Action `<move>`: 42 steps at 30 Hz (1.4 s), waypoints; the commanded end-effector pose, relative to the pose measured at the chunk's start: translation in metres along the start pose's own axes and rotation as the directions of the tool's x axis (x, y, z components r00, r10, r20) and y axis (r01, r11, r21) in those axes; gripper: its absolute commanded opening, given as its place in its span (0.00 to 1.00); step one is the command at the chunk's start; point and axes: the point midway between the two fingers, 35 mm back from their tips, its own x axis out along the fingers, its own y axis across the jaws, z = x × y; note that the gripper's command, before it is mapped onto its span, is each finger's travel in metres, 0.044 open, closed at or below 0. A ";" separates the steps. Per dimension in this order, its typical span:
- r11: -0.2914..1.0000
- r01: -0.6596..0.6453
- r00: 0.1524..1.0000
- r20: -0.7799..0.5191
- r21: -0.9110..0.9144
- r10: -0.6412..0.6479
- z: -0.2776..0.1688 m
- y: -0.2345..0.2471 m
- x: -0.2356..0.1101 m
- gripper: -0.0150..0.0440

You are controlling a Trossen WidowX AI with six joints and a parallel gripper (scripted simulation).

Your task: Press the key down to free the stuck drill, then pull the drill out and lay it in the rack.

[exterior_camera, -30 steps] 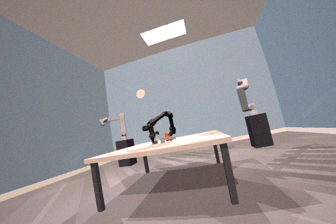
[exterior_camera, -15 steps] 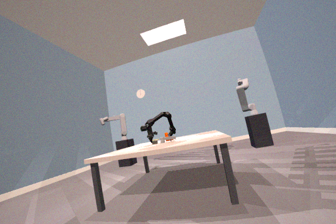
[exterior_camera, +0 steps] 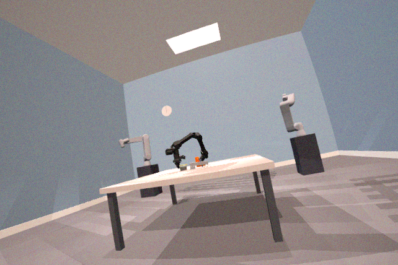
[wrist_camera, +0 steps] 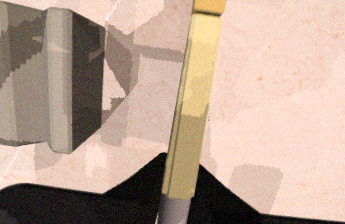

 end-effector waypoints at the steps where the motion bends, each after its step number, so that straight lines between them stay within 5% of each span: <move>1: 1.000 -0.004 1.000 -0.002 -0.002 0.004 0.000 0.000 -0.003 0.25; 42: 1.000 -0.004 1.000 -0.003 -0.002 0.004 0.003 -0.001 -0.027 0.25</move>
